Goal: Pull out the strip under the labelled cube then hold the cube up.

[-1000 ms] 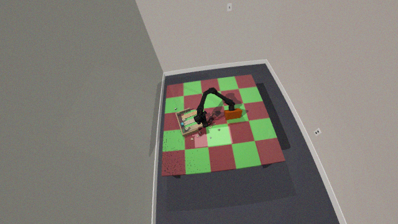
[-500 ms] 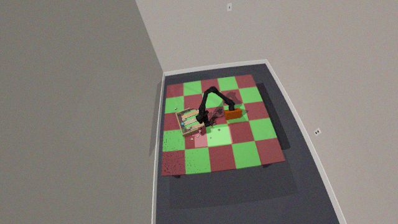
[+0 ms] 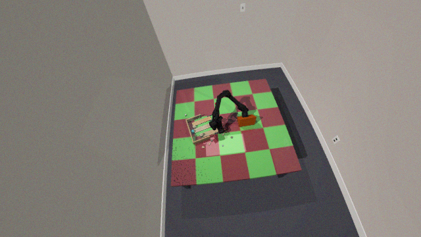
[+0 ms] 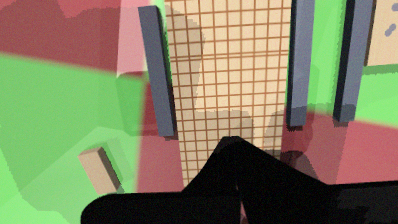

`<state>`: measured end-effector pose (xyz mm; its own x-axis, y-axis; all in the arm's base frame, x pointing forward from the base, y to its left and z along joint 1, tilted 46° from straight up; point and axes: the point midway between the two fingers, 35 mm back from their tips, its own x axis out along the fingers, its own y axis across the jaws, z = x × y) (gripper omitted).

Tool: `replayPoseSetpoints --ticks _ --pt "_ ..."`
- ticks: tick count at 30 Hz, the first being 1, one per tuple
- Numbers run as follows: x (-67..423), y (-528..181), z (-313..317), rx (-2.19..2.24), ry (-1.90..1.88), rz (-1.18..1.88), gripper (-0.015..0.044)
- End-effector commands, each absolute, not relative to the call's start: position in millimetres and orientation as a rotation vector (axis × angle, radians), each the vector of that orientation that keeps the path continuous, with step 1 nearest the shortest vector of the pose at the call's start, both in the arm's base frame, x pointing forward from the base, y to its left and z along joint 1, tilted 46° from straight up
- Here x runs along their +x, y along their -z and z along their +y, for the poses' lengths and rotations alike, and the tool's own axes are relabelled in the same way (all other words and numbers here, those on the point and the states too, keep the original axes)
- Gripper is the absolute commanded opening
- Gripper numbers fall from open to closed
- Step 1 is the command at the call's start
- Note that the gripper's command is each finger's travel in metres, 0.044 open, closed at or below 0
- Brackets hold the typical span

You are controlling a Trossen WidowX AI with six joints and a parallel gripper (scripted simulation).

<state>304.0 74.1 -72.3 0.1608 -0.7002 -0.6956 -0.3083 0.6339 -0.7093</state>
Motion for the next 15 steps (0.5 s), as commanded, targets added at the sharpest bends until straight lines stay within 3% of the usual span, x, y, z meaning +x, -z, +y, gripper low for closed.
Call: replayPoseSetpoints --ticks 1,15 --pt "292.3 73.6 67.2 -0.911 0.348 1.451 0.0000" --pt "273.4 71.0 60.3 -0.911 0.348 1.452 0.0000"
